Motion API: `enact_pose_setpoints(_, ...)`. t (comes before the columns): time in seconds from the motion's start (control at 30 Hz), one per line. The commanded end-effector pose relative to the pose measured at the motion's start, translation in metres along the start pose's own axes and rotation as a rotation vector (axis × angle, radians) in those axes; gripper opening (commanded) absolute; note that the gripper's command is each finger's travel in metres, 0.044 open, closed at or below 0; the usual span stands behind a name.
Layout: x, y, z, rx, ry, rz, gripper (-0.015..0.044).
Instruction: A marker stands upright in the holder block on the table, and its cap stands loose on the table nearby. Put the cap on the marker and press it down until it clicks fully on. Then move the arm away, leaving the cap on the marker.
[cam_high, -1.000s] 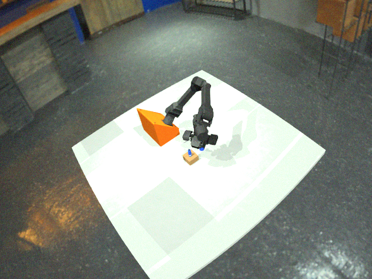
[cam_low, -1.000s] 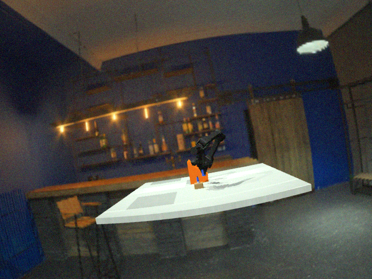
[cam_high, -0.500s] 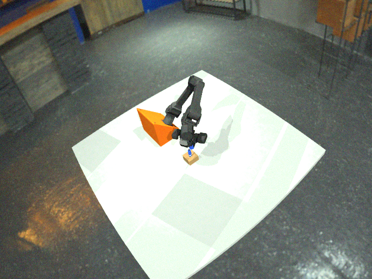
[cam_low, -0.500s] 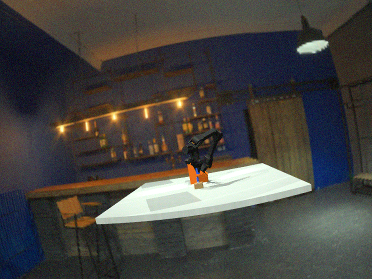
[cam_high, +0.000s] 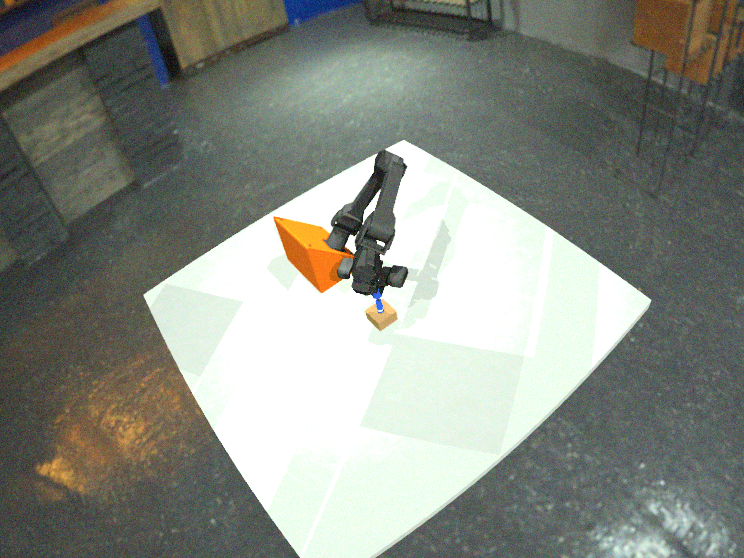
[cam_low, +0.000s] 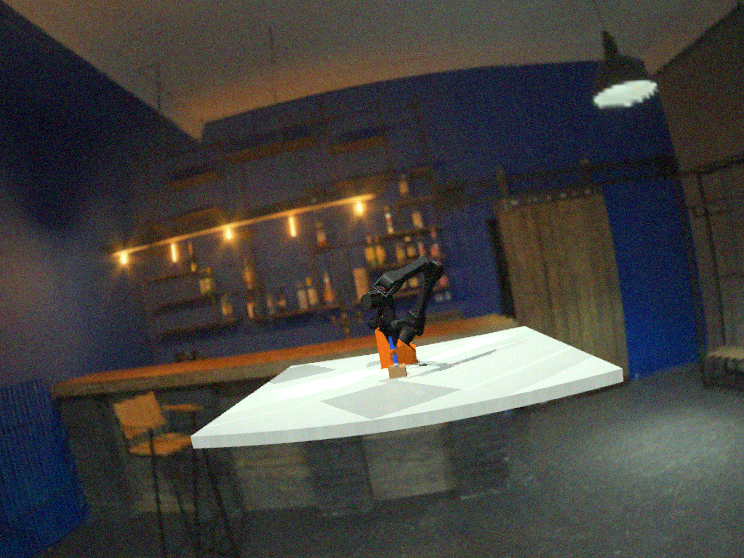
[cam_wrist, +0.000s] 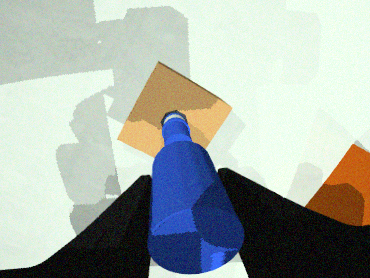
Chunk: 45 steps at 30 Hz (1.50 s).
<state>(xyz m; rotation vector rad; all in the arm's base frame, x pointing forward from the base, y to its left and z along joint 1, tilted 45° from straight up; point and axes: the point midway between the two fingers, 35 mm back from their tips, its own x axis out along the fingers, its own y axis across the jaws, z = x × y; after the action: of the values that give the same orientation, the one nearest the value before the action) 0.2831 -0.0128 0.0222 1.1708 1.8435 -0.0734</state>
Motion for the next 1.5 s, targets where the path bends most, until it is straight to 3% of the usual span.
enact_pose_setpoints(0.0, 0.004, 0.0, 0.0, 0.001, 0.001, 0.001, 0.0)
enact_pose_setpoints(1.23, 0.051, 0.0, 0.0, 0.001, 0.002, 0.002, 0.0)
enact_pose_setpoints(1.47, 0.051, 0.0, 0.0, -0.005, 0.001, -0.002, 0.0184)
